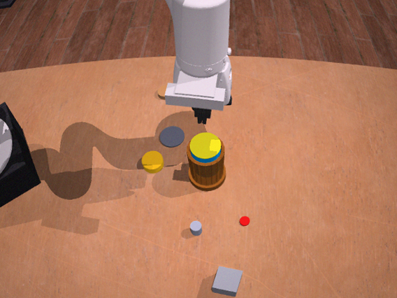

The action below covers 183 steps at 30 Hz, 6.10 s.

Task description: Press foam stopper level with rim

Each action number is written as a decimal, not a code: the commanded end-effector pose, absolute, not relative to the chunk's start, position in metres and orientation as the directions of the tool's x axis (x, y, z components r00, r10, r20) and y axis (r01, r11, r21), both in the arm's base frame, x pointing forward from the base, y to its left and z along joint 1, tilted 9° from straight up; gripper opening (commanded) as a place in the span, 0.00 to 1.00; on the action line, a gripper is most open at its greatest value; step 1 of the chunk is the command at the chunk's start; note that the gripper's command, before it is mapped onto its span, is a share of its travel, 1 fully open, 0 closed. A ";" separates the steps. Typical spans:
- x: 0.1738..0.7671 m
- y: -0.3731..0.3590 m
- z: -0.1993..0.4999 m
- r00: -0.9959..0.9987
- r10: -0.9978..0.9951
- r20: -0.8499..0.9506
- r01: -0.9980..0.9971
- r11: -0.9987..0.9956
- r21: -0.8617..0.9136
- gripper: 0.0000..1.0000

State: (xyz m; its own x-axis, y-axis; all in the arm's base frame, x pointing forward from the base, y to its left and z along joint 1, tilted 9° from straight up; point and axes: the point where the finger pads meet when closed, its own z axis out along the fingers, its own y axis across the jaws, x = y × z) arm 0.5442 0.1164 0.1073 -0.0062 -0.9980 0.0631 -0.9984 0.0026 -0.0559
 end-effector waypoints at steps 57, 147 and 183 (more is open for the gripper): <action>0.552 0.092 0.078 0.096 -0.987 0.127 -0.990 -0.107 -0.087 0.00; 0.557 0.087 0.030 0.096 -0.987 0.127 -0.990 -0.107 -0.087 0.00; 0.557 0.087 0.034 0.096 -0.987 0.127 -0.990 -0.107 -0.087 0.00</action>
State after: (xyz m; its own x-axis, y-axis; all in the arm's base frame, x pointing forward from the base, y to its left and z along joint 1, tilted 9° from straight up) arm 0.5562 0.0868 0.0319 0.0958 -0.9872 0.1272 -0.9906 -0.1071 -0.0852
